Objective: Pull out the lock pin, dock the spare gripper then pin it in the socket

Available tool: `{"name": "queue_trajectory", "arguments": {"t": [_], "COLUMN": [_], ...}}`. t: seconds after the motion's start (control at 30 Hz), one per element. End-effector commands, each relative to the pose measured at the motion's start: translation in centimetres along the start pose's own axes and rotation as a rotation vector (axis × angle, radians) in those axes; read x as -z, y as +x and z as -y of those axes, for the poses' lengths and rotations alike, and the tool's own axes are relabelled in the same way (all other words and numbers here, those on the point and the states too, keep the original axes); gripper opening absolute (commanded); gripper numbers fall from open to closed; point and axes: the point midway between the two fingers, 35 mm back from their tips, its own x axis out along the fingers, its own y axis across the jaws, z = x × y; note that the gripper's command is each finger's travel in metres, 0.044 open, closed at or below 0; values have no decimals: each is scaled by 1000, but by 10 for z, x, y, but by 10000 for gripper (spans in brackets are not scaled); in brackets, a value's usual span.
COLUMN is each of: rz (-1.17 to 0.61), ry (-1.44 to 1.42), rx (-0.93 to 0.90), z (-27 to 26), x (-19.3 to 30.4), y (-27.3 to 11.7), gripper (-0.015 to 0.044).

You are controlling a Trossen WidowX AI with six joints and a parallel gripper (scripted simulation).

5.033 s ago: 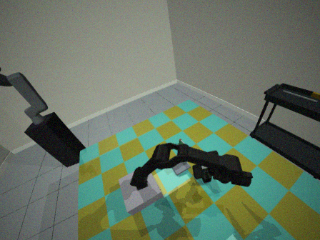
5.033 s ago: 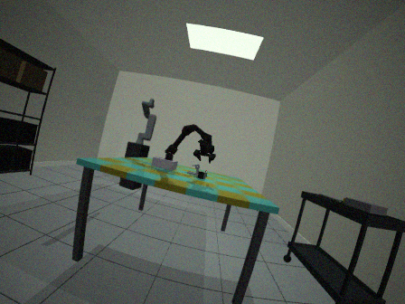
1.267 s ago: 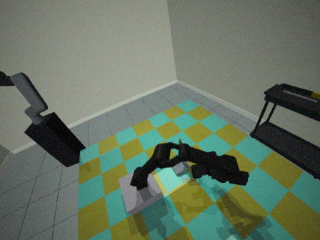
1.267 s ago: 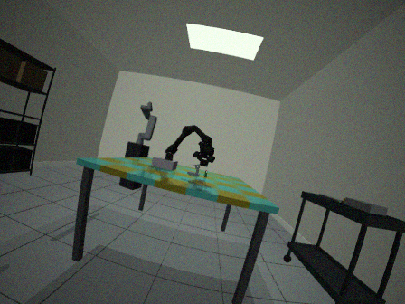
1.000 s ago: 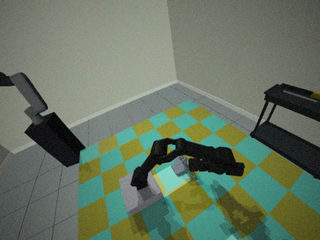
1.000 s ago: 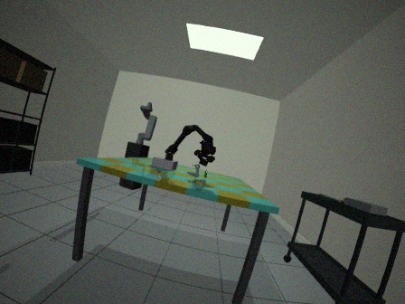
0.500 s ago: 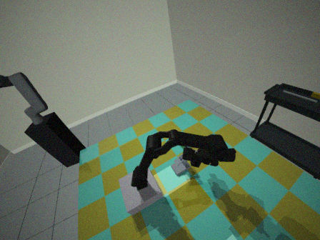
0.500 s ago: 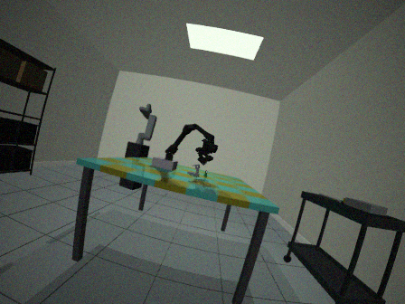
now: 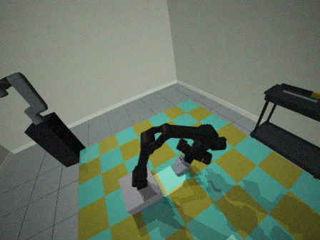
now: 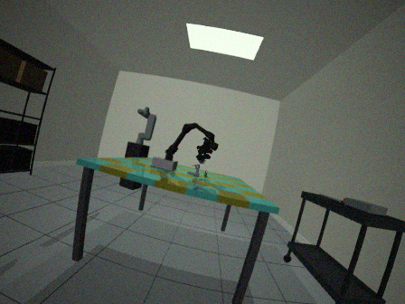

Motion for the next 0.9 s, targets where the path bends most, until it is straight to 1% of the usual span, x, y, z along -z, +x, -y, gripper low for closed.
{"name": "queue_trajectory", "arguments": {"t": [0.0, 0.43, 0.87], "rz": [-30, -152, -238], "ry": [57, 281, 497], "rx": [15, 94, 219], "z": [-10, -39, -66], "x": [-1, 1, 7], "y": [-1, 2, 3], "gripper": [0, 0, 0]}}
